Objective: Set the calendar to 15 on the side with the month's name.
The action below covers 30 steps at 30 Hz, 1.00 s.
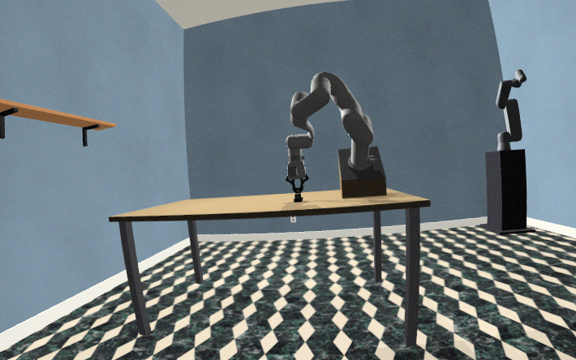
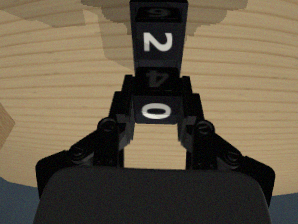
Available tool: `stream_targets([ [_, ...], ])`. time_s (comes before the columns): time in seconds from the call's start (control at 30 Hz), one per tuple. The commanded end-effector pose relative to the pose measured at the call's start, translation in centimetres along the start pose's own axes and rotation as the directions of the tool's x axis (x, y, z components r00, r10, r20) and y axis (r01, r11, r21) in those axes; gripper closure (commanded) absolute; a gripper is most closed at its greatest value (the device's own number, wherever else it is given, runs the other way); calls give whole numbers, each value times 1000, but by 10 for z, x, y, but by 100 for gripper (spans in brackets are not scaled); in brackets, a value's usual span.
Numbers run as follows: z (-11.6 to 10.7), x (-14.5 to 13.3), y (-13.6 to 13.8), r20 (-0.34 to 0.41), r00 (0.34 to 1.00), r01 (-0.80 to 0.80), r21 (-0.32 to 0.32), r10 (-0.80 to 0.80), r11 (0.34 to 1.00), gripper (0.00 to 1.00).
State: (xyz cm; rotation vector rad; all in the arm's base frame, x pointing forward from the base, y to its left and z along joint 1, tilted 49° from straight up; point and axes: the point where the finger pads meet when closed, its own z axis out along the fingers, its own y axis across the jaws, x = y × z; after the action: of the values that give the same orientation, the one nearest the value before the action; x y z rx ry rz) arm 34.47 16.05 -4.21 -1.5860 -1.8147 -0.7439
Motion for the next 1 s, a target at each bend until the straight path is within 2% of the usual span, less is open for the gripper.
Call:
stream_targets([
  [0.0,3,0,1,1,1000,1,-2,-1,1000,71],
  [0.97,21,0,1,1,1000,1,-2,-1,1000,71],
])
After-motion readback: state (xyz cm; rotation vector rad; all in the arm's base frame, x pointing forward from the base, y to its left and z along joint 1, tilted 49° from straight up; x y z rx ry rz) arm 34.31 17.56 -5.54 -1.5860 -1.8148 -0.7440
